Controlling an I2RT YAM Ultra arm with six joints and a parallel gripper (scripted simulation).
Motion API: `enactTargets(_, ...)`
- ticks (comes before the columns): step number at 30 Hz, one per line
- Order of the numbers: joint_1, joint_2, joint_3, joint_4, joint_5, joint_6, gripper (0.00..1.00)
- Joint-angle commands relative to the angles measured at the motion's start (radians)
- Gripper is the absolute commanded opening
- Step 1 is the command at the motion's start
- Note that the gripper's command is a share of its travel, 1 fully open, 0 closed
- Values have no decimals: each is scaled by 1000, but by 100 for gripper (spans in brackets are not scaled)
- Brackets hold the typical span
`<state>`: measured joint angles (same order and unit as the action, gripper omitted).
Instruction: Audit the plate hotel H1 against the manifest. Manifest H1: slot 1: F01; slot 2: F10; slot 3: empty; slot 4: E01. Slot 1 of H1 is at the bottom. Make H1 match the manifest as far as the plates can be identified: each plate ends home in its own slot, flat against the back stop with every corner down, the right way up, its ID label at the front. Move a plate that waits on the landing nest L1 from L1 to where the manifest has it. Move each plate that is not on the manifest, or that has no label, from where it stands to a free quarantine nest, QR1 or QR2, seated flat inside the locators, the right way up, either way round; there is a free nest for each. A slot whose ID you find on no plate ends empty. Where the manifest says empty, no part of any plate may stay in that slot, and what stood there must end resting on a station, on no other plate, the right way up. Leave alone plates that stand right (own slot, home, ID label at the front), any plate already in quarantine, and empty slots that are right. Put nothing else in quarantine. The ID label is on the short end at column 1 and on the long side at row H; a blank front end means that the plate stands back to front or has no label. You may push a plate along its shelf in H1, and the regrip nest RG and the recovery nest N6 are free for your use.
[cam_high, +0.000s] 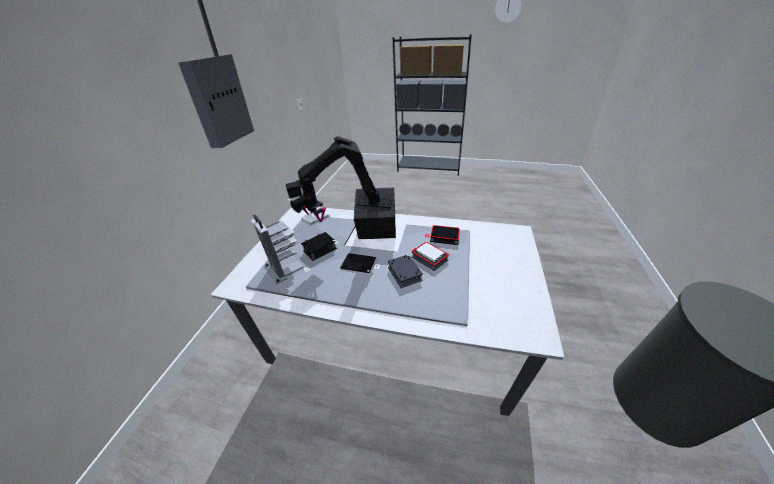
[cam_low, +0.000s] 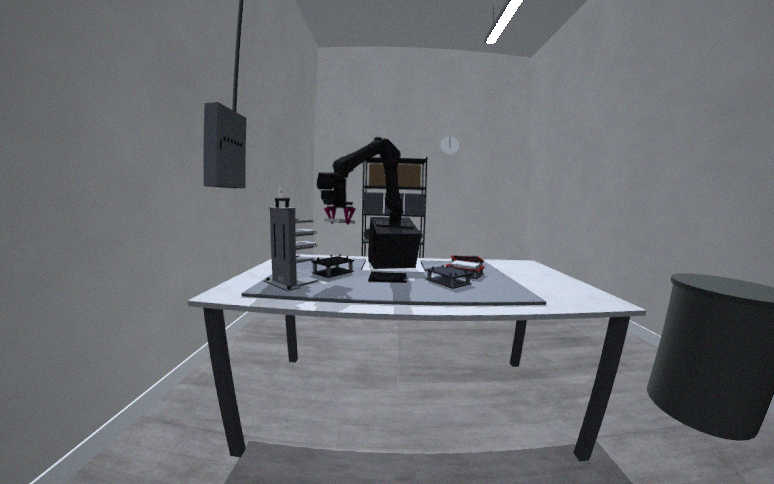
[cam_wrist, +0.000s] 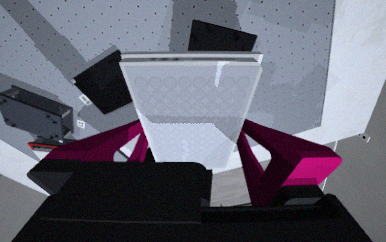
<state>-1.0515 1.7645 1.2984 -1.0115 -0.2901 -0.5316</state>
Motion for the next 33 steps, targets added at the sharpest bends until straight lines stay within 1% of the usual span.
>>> enactTargets(1,16,-35,-4,3,2,-35,86)
enactTargets(11,88,-78,-32,9,11,-93,86)
enactTargets(20,88,-78,-32,9,11,-243,86)
enactTargets(23,97,-86,-39,11,12,-250,86)
enactTargets(33,194,-155,-93,21,27,-319,86)
